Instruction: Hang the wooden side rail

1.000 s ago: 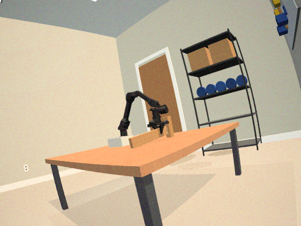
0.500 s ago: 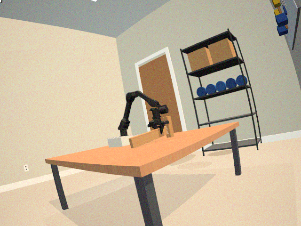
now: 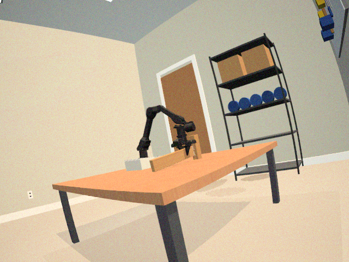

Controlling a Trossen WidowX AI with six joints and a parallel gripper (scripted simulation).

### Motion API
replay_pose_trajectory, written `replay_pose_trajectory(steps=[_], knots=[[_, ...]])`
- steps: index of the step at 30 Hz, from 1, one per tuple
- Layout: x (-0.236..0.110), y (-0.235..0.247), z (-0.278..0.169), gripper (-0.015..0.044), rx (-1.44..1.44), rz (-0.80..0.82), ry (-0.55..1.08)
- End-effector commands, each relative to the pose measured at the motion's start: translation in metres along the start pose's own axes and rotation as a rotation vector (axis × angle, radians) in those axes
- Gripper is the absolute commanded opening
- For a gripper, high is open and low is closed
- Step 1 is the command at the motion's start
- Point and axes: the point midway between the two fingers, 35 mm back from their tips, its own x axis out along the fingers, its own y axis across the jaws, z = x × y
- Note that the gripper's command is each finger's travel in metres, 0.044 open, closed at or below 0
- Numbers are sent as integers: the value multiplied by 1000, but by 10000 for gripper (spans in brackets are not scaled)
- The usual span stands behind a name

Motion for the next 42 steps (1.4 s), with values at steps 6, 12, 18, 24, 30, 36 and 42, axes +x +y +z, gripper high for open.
replay_pose_trajectory(steps=[6, 12, 18, 24, 30, 36, 42], knots=[[-1, 1, -2, 0, 3, 5, 2], [0, 1, -2, 0, 3, 5, 2], [0, 2, -3, 0, 3, 5, 2], [0, 2, -4, 0, 3, 5, 2], [-1, 1, -4, 0, 3, 5, 2], [-2, 1, -5, 0, 3, 5, 2], [-2, 1, -5, 0, 3, 5, 2]])
